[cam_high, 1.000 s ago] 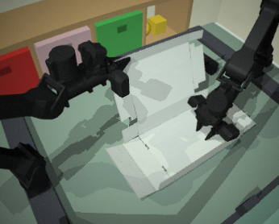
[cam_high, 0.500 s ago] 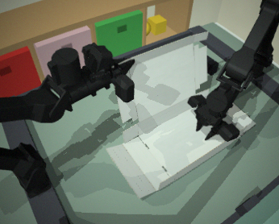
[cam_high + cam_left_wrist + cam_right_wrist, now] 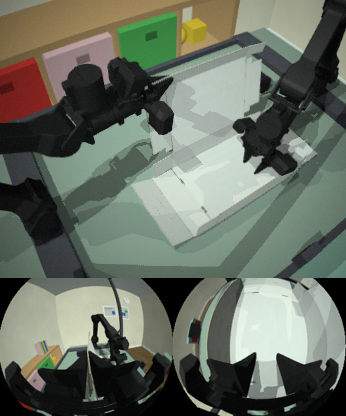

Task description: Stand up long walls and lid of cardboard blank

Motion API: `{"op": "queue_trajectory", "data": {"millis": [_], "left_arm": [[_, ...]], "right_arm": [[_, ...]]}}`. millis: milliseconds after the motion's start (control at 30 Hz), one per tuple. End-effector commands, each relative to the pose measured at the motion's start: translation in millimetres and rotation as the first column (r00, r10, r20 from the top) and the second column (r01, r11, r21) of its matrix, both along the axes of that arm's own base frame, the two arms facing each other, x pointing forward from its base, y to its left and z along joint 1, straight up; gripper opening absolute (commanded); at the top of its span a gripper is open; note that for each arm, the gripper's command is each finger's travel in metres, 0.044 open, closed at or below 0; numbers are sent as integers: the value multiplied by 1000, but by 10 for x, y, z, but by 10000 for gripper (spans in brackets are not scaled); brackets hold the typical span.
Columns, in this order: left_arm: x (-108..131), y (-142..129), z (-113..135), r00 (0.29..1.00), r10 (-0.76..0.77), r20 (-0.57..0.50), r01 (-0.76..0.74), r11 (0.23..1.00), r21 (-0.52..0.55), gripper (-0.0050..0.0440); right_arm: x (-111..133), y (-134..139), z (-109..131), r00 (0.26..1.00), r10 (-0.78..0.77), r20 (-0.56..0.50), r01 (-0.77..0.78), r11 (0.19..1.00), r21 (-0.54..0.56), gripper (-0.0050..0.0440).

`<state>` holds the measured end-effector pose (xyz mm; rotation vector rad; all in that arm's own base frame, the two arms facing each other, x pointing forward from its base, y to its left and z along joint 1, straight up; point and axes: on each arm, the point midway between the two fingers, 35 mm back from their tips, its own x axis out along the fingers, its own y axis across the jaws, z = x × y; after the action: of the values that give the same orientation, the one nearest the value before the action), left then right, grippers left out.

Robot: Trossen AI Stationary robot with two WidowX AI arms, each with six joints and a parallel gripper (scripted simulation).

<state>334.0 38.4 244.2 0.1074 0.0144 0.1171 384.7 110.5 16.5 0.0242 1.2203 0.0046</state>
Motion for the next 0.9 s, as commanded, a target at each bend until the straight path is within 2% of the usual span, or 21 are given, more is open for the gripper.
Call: {"op": "queue_trajectory", "data": {"millis": [0,633,867], "left_arm": [[14,-67,110,1000,2,24,-3,1000,15,0],[27,-346,139,1000,1,21,-3,992,127,0],[-15,-645,59,1000,2,14,-6,959,284,171]], "right_arm": [[-200,-30,-334,994,1,-110,-2,1000,-14,195],[-189,-32,-323,994,0,-108,-1,1000,-14,195],[-150,-65,-294,994,-5,-106,3,1000,-16,195]]}}
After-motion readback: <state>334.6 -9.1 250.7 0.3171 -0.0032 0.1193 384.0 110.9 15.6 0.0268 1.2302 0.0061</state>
